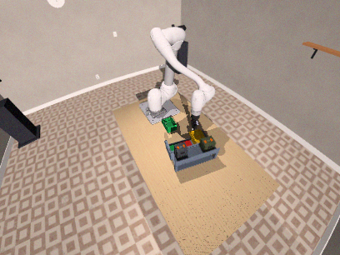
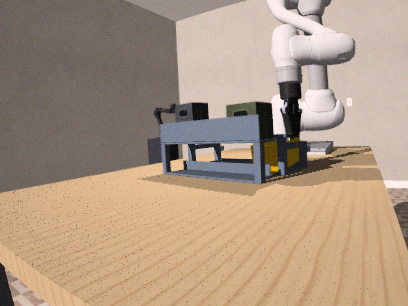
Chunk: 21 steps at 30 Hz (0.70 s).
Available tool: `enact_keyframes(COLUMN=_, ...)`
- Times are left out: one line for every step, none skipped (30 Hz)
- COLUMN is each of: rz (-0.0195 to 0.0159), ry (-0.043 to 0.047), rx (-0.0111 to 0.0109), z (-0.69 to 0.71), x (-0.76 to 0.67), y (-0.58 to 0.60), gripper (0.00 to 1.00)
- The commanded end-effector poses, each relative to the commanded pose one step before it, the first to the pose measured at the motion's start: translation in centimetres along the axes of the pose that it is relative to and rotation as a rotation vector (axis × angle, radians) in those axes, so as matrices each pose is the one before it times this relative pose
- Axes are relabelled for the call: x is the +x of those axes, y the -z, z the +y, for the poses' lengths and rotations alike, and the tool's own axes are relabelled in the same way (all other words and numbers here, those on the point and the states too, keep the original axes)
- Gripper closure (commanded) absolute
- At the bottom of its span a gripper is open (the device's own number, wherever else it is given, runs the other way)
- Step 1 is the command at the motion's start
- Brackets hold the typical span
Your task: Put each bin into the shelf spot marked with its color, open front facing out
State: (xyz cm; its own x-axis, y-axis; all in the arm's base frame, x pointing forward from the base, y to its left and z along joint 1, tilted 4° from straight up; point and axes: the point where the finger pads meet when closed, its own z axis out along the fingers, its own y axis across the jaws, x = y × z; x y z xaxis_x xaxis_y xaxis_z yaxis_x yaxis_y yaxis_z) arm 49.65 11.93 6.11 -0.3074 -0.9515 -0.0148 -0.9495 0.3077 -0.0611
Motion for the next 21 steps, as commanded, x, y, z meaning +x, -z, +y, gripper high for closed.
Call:
enact_keyframes(rz=0.00237, ry=0.00114, rx=-0.00599, z=-0.148, x=0.115, y=0.065, gripper=0.9)
enact_keyframes(rz=0.0, ry=0.0, rx=0.0, z=-0.027, x=0.0, y=0.0, gripper=0.9)
enact_keyframes(rz=0.0, ry=0.0, rx=0.0, z=-0.029, x=0.0, y=0.0, gripper=0.9)
enact_keyframes(rz=0.0, ry=0.0, rx=0.0, z=-0.03, x=0.0, y=0.0, gripper=0.9)
enact_keyframes(rz=0.0, ry=0.0, rx=0.0, z=-0.032, x=0.0, y=0.0, gripper=0.9)
enact_keyframes(rz=0.0, ry=0.0, rx=0.0, z=-0.033, x=0.0, y=0.0, gripper=0.9)
enact_keyframes(rz=0.0, ry=0.0, rx=0.0, z=0.0, x=0.0, y=0.0, gripper=0.9)
enact_keyframes(rz=0.0, ry=0.0, rx=0.0, z=0.0, x=0.0, y=0.0, gripper=0.9)
enact_keyframes(rz=0.0, ry=0.0, rx=0.0, z=-0.035, x=0.0, y=0.0, gripper=0.9)
enact_keyframes(rz=0.0, ry=0.0, rx=0.0, z=-0.036, x=0.0, y=0.0, gripper=0.9)
enact_keyframes(rz=0.0, ry=0.0, rx=0.0, z=-0.037, x=0.0, y=0.0, gripper=0.9)
enact_keyframes(rz=0.0, ry=0.0, rx=0.0, z=-0.039, x=0.0, y=0.0, gripper=0.9)
enact_keyframes(rz=0.0, ry=0.0, rx=0.0, z=-0.04, x=0.0, y=0.0, gripper=0.9)
enact_keyframes(rz=0.0, ry=0.0, rx=0.0, z=-0.042, x=0.0, y=0.0, gripper=0.9)
enact_keyframes(rz=0.0, ry=0.0, rx=0.0, z=-0.043, x=0.0, y=0.0, gripper=0.9)
enact_keyframes(rz=0.0, ry=0.0, rx=0.0, z=-0.045, x=0.0, y=0.0, gripper=0.9)
enact_keyframes(rz=0.0, ry=0.0, rx=0.0, z=-0.046, x=0.0, y=0.0, gripper=0.9)
enact_keyframes(rz=0.0, ry=0.0, rx=0.0, z=-0.047, x=0.0, y=0.0, gripper=0.9)
enact_keyframes(rz=0.0, ry=0.0, rx=0.0, z=-0.049, x=0.0, y=0.0, gripper=0.9)
enact_keyframes(rz=0.0, ry=0.0, rx=0.0, z=-0.05, x=0.0, y=0.0, gripper=0.9)
enact_keyframes(rz=0.0, ry=0.0, rx=0.0, z=-0.051, x=0.0, y=0.0, gripper=0.9)
